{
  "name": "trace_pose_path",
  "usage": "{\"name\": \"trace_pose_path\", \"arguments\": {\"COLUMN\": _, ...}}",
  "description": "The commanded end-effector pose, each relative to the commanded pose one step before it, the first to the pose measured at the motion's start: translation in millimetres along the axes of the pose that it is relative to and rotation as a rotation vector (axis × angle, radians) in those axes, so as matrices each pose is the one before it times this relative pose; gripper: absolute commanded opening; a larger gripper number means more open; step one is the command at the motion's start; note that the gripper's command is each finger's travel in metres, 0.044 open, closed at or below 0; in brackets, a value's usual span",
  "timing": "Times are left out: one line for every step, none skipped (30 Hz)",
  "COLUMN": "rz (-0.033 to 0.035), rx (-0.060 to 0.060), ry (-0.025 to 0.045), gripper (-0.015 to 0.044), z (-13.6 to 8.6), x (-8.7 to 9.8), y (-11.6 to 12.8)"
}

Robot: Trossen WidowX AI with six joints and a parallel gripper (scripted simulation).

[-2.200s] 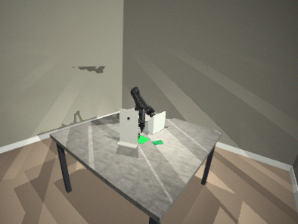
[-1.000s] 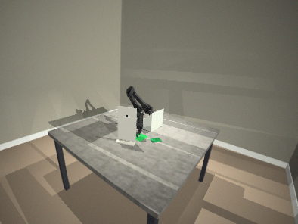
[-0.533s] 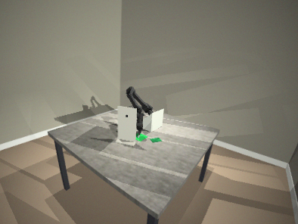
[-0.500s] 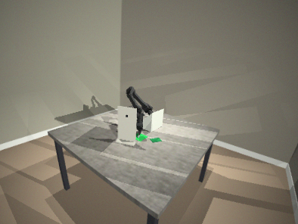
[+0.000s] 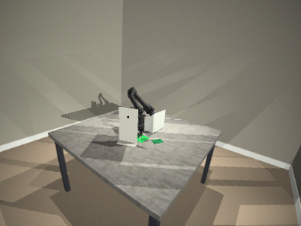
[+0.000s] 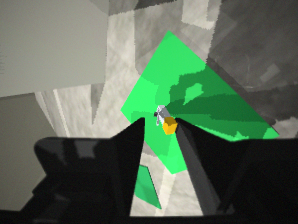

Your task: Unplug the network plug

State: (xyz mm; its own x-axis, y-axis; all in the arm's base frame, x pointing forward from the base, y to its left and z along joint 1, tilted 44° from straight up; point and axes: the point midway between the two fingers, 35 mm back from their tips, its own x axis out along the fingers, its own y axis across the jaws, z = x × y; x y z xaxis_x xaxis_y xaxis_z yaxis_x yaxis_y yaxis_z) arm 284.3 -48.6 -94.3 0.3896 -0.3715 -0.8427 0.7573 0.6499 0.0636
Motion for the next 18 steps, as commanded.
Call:
{"name": "trace_pose_path", "arguments": {"rz": 0.00015, "rx": 0.0020, "ry": -0.00112, "gripper": 0.0156, "z": 0.28, "x": -3.01, "y": 0.38}}
{"name": "trace_pose_path", "arguments": {"rz": 0.00006, "rx": -0.0002, "ry": 0.00014, "gripper": 0.0156, "z": -0.03, "x": -0.94, "y": 0.11}}
{"name": "trace_pose_path", "arguments": {"rz": 0.00006, "rx": -0.0002, "ry": 0.00014, "gripper": 0.0156, "z": -0.03, "x": -0.94, "y": 0.11}}
{"name": "trace_pose_path", "arguments": {"rz": 0.00006, "rx": -0.0002, "ry": 0.00014, "gripper": 0.0156, "z": -0.04, "x": -0.93, "y": 0.10}}
{"name": "trace_pose_path", "arguments": {"rz": 0.00006, "rx": -0.0002, "ry": 0.00014, "gripper": 0.0156, "z": -0.04, "x": -0.93, "y": 0.10}}
{"name": "trace_pose_path", "arguments": {"rz": 0.00006, "rx": -0.0002, "ry": 0.00014, "gripper": 0.0156, "z": -0.04, "x": -0.93, "y": 0.09}}
{"name": "trace_pose_path", "arguments": {"rz": 0.00006, "rx": -0.0002, "ry": 0.00013, "gripper": 0.0156, "z": -0.04, "x": -0.93, "y": 0.09}}
{"name": "trace_pose_path", "arguments": {"rz": 0.00006, "rx": -0.0002, "ry": 0.00013, "gripper": 0.0156, "z": -0.05, "x": -0.93, "y": 0.09}}
{"name": "trace_pose_path", "arguments": {"rz": 0.00006, "rx": -0.0002, "ry": 0.00013, "gripper": 0.0156, "z": -0.05, "x": -0.93, "y": 0.08}}
{"name": "trace_pose_path", "arguments": {"rz": 0.00006, "rx": -0.0002, "ry": 0.00013, "gripper": 0.0156, "z": -0.05, "x": -0.93, "y": 0.08}}
{"name": "trace_pose_path", "arguments": {"rz": 0.00006, "rx": -0.0002, "ry": 0.00013, "gripper": 0.0156, "z": -0.05, "x": -0.93, "y": 0.07}}
{"name": "trace_pose_path", "arguments": {"rz": 0.00006, "rx": -0.0002, "ry": 0.00013, "gripper": 0.0156, "z": -0.06, "x": -0.93, "y": 0.07}}
{"name": "trace_pose_path", "arguments": {"rz": 0.00006, "rx": -0.0002, "ry": 0.00012, "gripper": 0.0156, "z": -0.06, "x": -0.93, "y": 0.06}}
{"name": "trace_pose_path", "arguments": {"rz": 0.00006, "rx": -0.0002, "ry": 0.00012, "gripper": 0.0156, "z": -0.06, "x": -0.93, "y": 0.06}}
{"name": "trace_pose_path", "arguments": {"rz": 0.00006, "rx": -0.0002, "ry": 0.00012, "gripper": 0.0156, "z": -0.06, "x": -0.93, "y": 0.05}}
{"name": "trace_pose_path", "arguments": {"rz": 0.00006, "rx": -0.0002, "ry": 0.00012, "gripper": 0.0156, "z": -0.07, "x": -0.93, "y": 0.05}}
{"name": "trace_pose_path", "arguments": {"rz": 0.00006, "rx": -0.0002, "ry": 0.00012, "gripper": 0.0156, "z": -0.07, "x": -0.93, "y": 0.05}}
{"name": "trace_pose_path", "arguments": {"rz": 0.00005, "rx": -0.0002, "ry": 0.00012, "gripper": 0.0156, "z": -0.07, "x": -0.92, "y": 0.04}}
